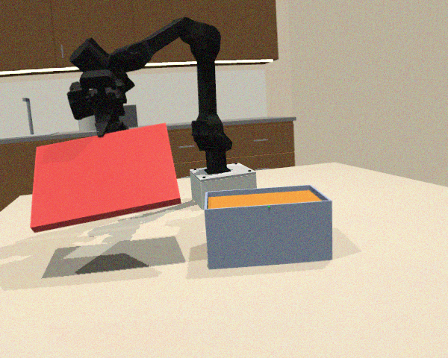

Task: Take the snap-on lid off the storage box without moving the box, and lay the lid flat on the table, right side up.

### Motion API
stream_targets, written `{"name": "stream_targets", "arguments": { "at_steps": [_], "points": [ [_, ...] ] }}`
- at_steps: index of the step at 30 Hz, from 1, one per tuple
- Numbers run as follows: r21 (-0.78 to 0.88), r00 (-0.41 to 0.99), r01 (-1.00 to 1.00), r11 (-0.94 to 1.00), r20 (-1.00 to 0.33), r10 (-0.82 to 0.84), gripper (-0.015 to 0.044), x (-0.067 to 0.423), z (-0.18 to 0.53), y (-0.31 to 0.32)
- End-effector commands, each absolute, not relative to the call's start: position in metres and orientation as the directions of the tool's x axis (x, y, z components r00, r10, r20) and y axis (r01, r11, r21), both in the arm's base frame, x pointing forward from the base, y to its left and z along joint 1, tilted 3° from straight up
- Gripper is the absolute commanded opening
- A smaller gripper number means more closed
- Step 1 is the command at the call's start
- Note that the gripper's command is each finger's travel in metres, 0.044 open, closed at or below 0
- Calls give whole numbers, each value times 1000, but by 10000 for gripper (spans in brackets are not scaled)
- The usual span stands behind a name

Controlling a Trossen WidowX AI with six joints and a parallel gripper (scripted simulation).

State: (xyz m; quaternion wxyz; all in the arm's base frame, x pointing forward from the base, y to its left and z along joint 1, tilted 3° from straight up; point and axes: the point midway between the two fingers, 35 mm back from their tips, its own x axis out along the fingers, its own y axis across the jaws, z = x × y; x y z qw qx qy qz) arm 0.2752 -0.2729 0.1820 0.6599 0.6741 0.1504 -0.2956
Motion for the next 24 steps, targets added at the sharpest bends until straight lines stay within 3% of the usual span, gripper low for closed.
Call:
{"name": "stream_targets", "arguments": {
  "at_steps": [1, 24],
  "points": [
    [803, 783, 590, -83, -594, -185, 0, 276, 178, -273],
    [803, 783, 590, -83, -594, -185, 0, 277, 160, -274]
  ]
}}
